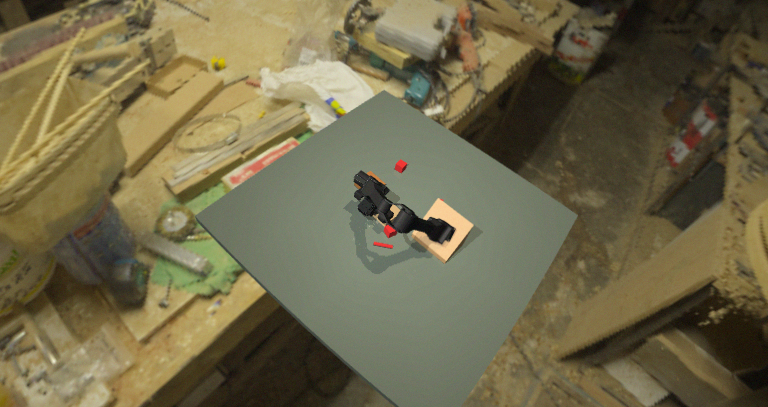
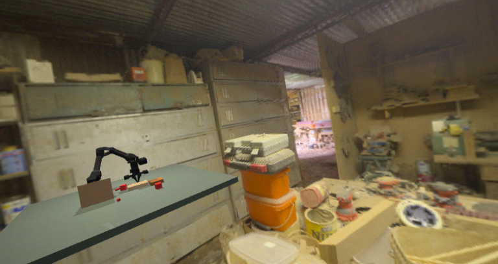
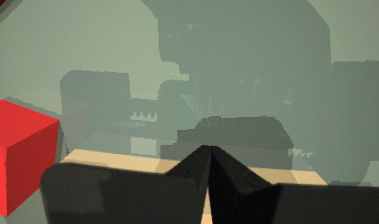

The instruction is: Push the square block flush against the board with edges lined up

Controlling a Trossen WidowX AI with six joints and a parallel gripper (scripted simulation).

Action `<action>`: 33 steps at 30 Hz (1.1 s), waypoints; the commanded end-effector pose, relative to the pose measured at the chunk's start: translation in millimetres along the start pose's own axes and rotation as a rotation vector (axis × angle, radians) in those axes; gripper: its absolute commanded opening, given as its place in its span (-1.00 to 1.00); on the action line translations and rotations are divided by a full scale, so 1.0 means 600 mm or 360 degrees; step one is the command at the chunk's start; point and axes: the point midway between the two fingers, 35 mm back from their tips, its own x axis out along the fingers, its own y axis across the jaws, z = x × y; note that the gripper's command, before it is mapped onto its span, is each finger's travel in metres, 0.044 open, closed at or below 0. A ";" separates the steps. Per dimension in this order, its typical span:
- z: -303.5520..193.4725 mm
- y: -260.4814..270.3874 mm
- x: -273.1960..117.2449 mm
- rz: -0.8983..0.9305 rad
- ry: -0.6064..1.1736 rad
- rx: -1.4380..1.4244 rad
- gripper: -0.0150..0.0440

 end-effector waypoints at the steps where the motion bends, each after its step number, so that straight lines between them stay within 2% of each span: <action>1: -0.022 0.009 0.009 0.0034 0.0021 0.0019 -0.49; 19: -0.068 0.017 0.009 0.0034 0.0013 0.0020 -0.49; 33: -0.038 0.010 0.009 0.0034 0.0015 0.0020 -0.49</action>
